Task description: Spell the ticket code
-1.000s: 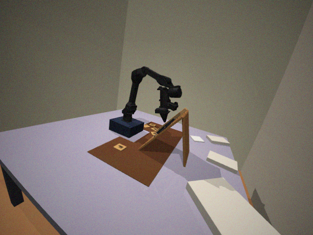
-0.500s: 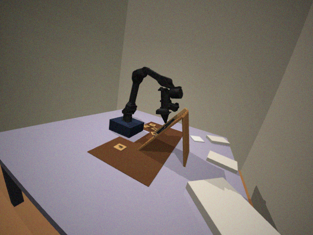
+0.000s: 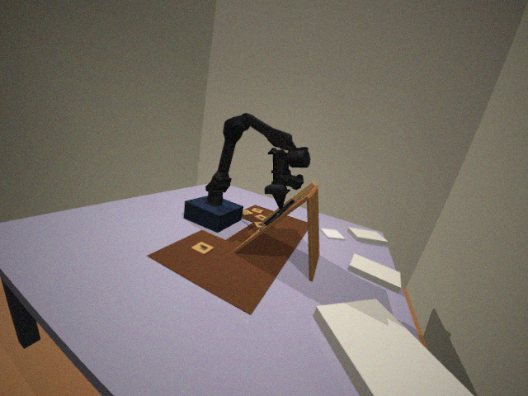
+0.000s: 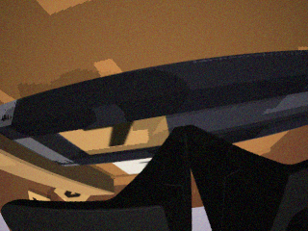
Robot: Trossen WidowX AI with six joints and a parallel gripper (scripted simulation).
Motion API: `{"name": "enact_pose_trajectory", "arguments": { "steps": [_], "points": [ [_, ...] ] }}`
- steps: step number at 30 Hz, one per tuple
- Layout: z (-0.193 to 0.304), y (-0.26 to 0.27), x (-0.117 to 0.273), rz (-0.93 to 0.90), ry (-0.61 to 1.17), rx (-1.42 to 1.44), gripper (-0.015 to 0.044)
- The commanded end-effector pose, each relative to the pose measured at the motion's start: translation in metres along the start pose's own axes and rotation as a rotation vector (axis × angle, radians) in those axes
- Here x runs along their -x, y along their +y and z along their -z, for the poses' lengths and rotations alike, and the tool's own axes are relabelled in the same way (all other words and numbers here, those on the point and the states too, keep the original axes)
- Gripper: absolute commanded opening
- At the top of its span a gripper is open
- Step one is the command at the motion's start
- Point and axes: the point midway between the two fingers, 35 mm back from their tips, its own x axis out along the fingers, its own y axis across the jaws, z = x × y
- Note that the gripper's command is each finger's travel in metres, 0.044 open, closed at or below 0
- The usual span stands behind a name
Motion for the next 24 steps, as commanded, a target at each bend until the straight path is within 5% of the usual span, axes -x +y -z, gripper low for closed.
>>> {"name": "enact_pose_trajectory", "arguments": {
  "steps": [1,24],
  "points": [
    [-0.0032,-0.0010,-0.0004,0.006,-0.006,-0.003,0.0000],
    [-0.0038,0.0030,-0.0039,0.005,-0.006,-0.003,0.0000]
  ]
}}
